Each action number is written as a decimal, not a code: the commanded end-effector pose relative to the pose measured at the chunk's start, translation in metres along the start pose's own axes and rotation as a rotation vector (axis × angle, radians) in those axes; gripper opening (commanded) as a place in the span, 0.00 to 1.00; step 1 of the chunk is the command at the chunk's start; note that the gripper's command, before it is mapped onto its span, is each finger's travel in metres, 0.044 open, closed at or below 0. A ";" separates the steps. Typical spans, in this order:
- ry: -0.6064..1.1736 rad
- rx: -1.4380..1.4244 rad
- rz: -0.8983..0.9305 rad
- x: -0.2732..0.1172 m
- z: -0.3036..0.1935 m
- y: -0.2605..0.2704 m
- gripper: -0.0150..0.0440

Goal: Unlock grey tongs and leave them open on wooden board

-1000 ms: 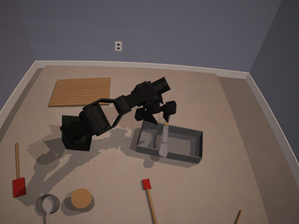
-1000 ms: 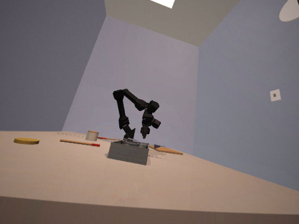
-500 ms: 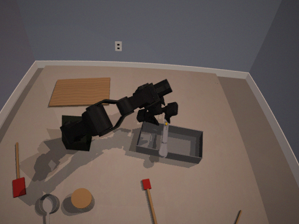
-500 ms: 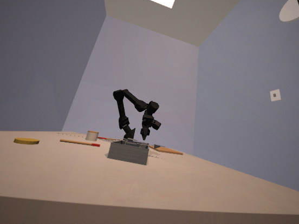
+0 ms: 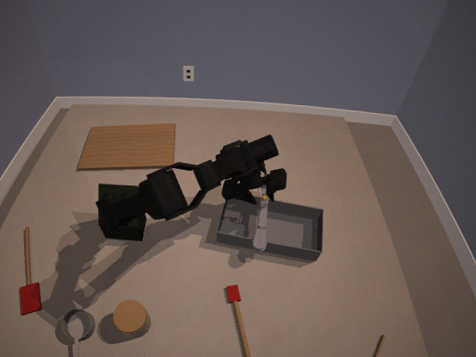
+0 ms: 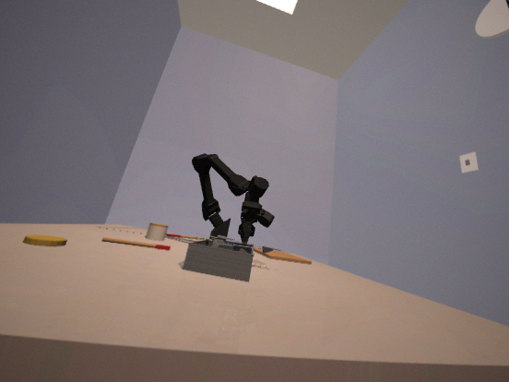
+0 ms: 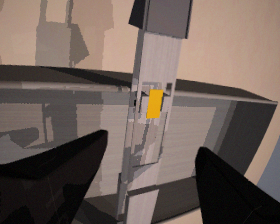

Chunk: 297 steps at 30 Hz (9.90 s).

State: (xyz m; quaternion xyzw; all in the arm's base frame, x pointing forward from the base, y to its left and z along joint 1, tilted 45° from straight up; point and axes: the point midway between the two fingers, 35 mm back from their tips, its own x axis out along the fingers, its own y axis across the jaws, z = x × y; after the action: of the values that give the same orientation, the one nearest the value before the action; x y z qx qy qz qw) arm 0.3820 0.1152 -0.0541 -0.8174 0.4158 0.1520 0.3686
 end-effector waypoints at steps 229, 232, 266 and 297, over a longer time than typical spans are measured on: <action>-0.624 -1.761 0.549 -0.351 0.203 0.408 0.00; -0.699 -1.723 0.671 -0.349 0.204 0.404 0.00; -1.021 -1.489 1.097 -0.353 0.209 0.381 0.00; -0.703 -1.719 0.678 -0.349 0.204 0.404 0.00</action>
State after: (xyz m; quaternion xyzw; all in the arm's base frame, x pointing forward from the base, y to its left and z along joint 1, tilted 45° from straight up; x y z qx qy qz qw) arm -0.1340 0.3080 -0.1917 -0.5033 0.2715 0.7675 -0.2898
